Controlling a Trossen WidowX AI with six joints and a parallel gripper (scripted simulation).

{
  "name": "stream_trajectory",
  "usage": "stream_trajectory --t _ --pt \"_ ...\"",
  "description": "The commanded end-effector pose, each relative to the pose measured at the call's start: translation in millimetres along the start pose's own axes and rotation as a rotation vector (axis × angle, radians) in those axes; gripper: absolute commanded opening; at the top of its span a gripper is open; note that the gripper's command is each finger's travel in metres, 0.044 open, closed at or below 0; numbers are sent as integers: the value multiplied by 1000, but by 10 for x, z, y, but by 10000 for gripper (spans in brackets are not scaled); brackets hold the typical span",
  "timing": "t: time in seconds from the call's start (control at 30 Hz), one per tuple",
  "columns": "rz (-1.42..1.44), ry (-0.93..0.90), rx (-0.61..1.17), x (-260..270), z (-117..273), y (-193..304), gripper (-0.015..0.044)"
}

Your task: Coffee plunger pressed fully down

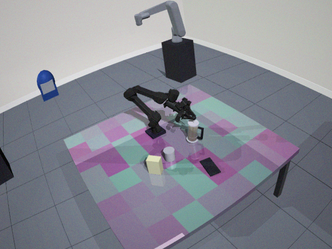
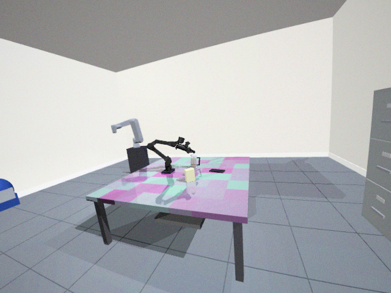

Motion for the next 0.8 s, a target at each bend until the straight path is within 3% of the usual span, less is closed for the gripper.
stream_trajectory --t 0.0,0.77 --pt "9 0 43 -2 -56 91 124" --pt "9 0 43 -2 -74 72 124"
Point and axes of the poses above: the point midway between the two fingers, 35 mm back from their tips, its own z axis back along the fingers, its own x axis across the jaws, y = z × x, the point moved 6 cm from there along z, back along the fingers, and after that the axes turned 1 degree about -z, right-handed, at the moved point
